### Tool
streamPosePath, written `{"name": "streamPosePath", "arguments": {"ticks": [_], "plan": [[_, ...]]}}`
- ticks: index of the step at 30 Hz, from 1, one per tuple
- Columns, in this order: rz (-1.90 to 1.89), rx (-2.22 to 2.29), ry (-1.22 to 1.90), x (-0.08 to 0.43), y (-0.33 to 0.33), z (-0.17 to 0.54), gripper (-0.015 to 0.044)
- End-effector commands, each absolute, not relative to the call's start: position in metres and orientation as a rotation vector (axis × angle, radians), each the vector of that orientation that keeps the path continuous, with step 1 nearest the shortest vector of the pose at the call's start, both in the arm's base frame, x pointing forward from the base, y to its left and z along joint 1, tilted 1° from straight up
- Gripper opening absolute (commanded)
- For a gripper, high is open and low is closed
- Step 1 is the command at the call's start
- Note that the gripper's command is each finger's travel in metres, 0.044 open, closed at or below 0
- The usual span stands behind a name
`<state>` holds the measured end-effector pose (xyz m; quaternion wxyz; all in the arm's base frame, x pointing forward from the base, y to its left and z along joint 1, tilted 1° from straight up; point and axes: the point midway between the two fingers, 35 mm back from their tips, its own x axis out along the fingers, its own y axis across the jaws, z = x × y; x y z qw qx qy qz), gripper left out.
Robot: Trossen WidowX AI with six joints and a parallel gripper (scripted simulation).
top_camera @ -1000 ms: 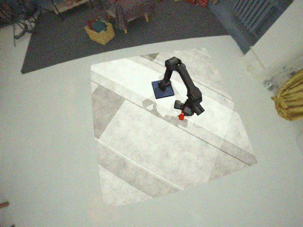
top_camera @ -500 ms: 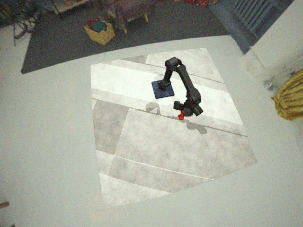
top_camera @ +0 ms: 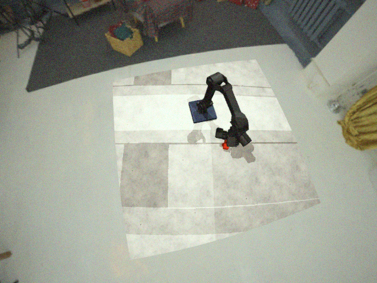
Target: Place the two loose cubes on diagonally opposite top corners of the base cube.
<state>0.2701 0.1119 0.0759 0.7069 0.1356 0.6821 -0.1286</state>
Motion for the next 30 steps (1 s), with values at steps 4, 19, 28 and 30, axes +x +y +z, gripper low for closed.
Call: {"name": "streamPosePath", "arguments": {"ticks": [4,19,28,30], "plan": [[-0.285,0.300,1.520,0.2695,0.1118,0.0698,0.0105],[-0.286,0.301,1.520,0.2695,0.1119,0.0683,0.0105],[-0.286,0.301,1.520,0.2695,0.1119,0.0683,0.0205],[-0.286,0.301,1.520,0.2695,0.1119,0.0683,0.0205]]}}
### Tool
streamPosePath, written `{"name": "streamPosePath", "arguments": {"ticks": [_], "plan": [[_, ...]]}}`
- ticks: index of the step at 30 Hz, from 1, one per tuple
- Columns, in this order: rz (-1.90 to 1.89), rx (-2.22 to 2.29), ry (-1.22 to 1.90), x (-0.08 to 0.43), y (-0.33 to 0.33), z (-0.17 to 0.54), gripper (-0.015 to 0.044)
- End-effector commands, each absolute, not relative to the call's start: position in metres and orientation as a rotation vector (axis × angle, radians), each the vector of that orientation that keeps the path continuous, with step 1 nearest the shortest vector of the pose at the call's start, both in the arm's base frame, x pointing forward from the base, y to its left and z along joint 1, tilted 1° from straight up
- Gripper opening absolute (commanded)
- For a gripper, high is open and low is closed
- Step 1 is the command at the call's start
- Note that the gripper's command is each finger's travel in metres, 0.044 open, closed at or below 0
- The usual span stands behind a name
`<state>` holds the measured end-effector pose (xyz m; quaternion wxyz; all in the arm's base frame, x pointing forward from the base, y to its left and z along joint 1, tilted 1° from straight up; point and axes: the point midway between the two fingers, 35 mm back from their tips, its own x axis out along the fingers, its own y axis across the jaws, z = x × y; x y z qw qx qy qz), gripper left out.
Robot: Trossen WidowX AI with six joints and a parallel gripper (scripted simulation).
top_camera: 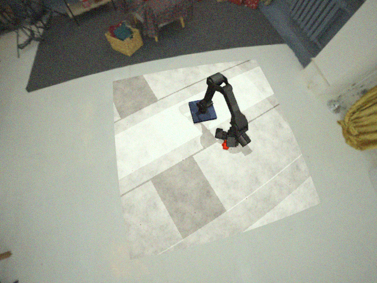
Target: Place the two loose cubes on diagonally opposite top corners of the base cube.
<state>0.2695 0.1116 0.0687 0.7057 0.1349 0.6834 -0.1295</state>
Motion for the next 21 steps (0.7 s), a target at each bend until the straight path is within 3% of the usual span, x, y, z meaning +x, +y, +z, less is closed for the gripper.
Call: {"name": "streamPosePath", "arguments": {"ticks": [1,21], "plan": [[-0.286,0.301,1.520,0.270,0.112,0.068,0.0205],[-0.288,0.300,1.519,0.269,0.112,0.098,0.0205]]}}
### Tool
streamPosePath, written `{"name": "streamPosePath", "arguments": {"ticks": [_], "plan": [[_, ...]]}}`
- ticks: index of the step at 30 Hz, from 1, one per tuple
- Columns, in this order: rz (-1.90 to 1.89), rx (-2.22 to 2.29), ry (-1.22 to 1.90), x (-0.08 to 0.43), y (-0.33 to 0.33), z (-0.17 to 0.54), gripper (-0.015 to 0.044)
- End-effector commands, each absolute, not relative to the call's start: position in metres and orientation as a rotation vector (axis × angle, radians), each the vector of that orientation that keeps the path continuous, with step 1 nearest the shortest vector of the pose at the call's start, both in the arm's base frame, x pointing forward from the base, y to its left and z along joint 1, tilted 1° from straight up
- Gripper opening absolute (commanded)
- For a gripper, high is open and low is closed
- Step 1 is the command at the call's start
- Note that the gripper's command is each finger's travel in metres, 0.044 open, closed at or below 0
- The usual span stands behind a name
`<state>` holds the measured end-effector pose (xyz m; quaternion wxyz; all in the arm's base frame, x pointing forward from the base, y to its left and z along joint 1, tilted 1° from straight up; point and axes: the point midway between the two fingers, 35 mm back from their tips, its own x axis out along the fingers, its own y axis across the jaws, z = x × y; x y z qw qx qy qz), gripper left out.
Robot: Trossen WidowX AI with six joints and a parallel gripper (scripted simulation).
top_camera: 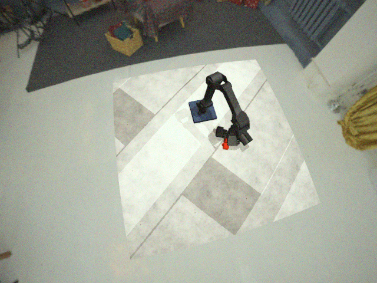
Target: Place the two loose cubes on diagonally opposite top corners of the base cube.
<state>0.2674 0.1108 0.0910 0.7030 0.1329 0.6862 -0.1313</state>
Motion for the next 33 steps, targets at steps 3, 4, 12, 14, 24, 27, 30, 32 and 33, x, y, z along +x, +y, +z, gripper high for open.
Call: {"name": "streamPosePath", "arguments": {"ticks": [3,4,12,14,24,27,30,32,33], "plan": [[-0.288,0.300,1.519,0.268,0.112,0.102,0.0205],[-0.288,0.300,1.519,0.268,0.111,0.104,0.0205],[-0.288,0.300,1.519,0.268,0.111,0.116,0.0205],[-0.288,0.300,1.519,0.268,0.111,0.119,0.0205],[-0.288,0.300,1.519,0.268,0.111,0.132,0.0205],[-0.288,0.299,1.520,0.267,0.111,0.133,0.0231],[-0.288,0.297,1.522,0.267,0.111,0.137,0.0310],[-0.288,0.297,1.522,0.267,0.111,0.138,0.0362],[-0.288,0.297,1.522,0.267,0.111,0.139,0.0389]]}}
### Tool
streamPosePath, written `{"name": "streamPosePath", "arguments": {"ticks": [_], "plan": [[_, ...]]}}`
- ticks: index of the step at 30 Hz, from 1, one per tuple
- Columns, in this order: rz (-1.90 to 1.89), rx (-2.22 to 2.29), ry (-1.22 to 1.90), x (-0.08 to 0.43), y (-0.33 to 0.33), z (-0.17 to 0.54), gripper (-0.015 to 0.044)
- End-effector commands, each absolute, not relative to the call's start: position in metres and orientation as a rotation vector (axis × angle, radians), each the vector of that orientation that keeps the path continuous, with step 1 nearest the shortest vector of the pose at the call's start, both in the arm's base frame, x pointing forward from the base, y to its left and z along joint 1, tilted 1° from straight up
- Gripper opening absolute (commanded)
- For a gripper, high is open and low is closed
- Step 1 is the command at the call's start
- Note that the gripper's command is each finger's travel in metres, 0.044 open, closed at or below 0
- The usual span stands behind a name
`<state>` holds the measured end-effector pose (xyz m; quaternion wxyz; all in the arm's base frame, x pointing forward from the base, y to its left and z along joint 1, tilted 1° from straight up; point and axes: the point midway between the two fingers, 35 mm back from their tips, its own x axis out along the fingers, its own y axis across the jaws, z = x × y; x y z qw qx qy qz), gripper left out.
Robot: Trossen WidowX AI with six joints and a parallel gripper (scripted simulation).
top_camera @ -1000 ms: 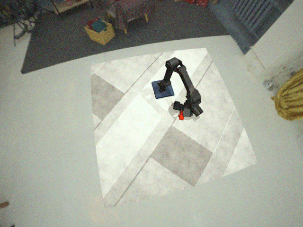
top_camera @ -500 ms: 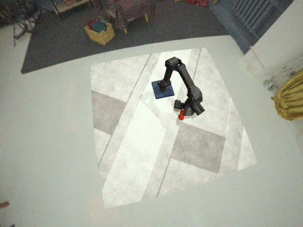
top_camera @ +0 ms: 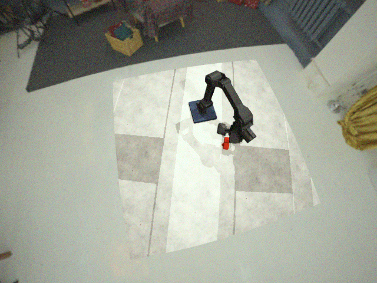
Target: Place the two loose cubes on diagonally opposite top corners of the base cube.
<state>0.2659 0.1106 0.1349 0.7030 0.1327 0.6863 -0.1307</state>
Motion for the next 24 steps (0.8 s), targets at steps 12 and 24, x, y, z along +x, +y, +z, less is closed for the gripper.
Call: {"name": "streamPosePath", "arguments": {"ticks": [12,24], "plan": [[-0.286,0.301,1.529,0.250,0.171,0.142,0.0400],[-0.283,0.304,1.532,0.229,0.216,0.143,0.0400]]}}
